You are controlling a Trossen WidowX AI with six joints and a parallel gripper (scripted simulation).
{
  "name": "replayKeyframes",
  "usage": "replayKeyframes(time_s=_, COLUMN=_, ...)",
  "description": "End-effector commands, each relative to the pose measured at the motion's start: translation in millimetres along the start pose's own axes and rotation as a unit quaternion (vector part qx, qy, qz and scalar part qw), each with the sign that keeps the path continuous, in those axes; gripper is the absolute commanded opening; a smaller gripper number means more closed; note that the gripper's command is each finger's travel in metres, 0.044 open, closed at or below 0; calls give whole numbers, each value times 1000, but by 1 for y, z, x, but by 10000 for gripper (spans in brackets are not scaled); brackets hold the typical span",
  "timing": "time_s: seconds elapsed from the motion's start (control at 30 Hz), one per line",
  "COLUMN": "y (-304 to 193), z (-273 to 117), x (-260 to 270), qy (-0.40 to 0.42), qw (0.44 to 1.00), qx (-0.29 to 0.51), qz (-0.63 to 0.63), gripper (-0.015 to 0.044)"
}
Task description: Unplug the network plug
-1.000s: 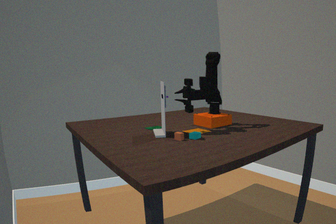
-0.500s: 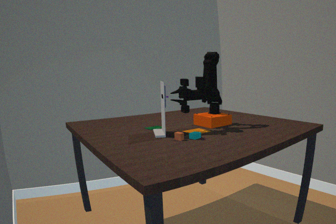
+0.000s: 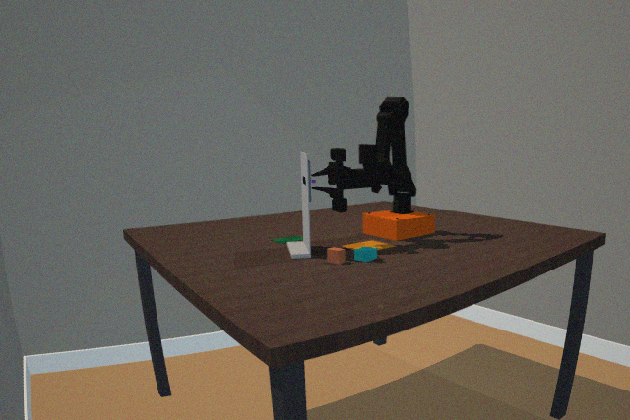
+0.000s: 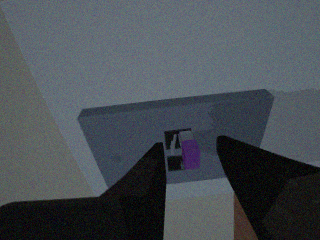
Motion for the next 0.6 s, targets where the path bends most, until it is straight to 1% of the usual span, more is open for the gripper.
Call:
replayKeyframes(time_s=0.0, y=0, z=4, x=1, qy=3, qw=1000, qx=3, qz=0, gripper=143)
replayKeyframes(time_s=0.57, y=0, z=4, x=1, qy=3, qw=1000, qx=3, qz=0, gripper=29)
Point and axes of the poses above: the point midway between the two fingers, 35 mm back from their tips, its own z axis out along the fingers, its own x axis across the jaws, y = z × x, the point moved 8 cm from there along -z, back along the fingers, and after that the axes turned 10 degrees about z, right-handed, at the moved point
